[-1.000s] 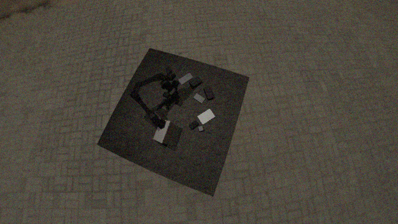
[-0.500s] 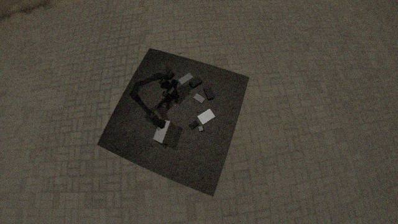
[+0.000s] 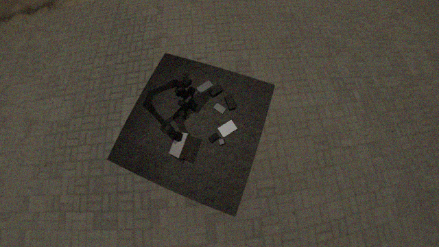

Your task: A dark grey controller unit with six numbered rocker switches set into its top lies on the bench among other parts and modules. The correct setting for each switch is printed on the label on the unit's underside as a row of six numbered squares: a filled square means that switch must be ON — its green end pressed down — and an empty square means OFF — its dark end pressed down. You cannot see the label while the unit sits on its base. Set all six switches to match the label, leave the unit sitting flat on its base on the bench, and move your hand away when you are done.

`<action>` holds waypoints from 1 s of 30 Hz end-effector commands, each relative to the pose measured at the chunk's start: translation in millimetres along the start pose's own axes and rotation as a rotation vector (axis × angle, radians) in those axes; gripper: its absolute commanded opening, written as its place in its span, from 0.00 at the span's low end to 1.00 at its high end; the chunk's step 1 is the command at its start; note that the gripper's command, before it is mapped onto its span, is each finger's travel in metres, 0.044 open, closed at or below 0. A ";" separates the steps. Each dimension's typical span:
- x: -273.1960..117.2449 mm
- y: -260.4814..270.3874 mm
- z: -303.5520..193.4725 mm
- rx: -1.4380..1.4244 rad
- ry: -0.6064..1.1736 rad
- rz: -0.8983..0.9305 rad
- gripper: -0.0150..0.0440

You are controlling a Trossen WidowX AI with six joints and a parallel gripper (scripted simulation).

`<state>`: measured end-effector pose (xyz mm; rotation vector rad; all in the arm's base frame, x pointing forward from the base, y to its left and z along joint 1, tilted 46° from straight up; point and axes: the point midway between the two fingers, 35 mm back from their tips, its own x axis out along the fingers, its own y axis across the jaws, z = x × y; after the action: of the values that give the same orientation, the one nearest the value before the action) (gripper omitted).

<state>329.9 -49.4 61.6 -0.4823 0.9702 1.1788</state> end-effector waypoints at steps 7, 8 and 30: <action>1.2 1.1 14.2 -0.008 -0.041 0.009 0.83; 1.1 1.1 15.0 -0.008 -0.043 0.009 0.83; -1.5 1.3 31.5 -0.008 -0.096 0.009 0.83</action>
<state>338.8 -35.0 77.5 -0.4355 0.9032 1.1849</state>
